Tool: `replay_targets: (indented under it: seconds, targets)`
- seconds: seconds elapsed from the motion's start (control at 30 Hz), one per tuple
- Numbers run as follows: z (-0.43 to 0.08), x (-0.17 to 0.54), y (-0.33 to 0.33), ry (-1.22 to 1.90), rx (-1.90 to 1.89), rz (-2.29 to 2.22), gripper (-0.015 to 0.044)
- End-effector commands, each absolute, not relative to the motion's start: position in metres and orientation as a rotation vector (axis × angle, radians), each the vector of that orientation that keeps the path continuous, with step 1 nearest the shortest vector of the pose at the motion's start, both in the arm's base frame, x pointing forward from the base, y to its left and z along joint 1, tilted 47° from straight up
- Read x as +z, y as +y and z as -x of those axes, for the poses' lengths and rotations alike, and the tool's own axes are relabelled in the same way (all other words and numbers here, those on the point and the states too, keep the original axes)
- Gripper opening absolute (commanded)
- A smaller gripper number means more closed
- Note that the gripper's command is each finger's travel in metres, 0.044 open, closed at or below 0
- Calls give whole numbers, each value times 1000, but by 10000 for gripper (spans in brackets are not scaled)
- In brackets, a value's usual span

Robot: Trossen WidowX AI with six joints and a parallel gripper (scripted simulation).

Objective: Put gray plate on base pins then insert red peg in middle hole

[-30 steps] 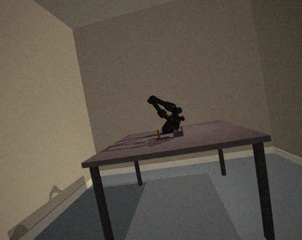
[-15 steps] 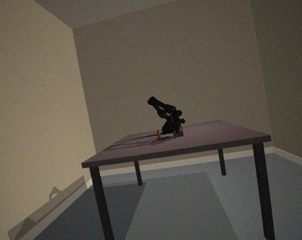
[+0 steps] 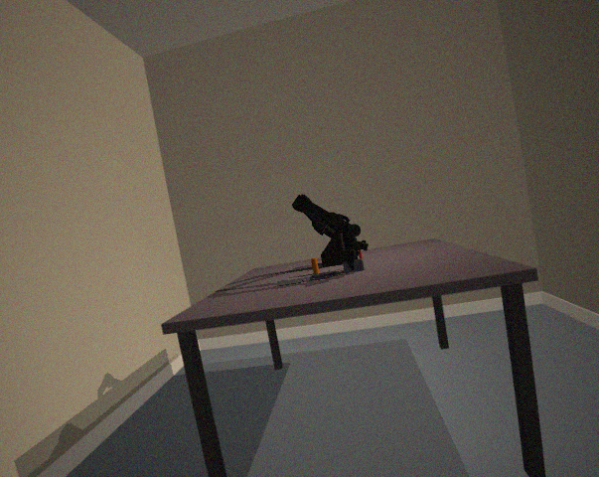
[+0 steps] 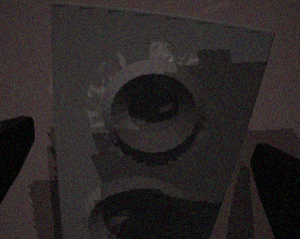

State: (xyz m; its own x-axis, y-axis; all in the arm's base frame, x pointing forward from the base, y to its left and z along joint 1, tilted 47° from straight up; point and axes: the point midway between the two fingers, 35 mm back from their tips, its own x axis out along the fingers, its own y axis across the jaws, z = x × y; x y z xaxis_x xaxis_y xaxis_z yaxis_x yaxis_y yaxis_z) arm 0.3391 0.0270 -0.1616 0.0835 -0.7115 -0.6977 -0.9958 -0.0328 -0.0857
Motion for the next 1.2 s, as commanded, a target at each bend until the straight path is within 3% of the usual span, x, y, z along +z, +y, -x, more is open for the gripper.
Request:
replay_targets:
  seconds: [0.0, 0.47, 0.83, 1.17]
  targets:
    - [-338, -165, 23, 1688, 651, 1809, 440]
    - [-338, -165, 23, 1688, 651, 1809, 72]
    - [-338, -165, 23, 1688, 651, 1809, 0]
    - [-340, -158, 30, 1686, 653, 1808, 0]
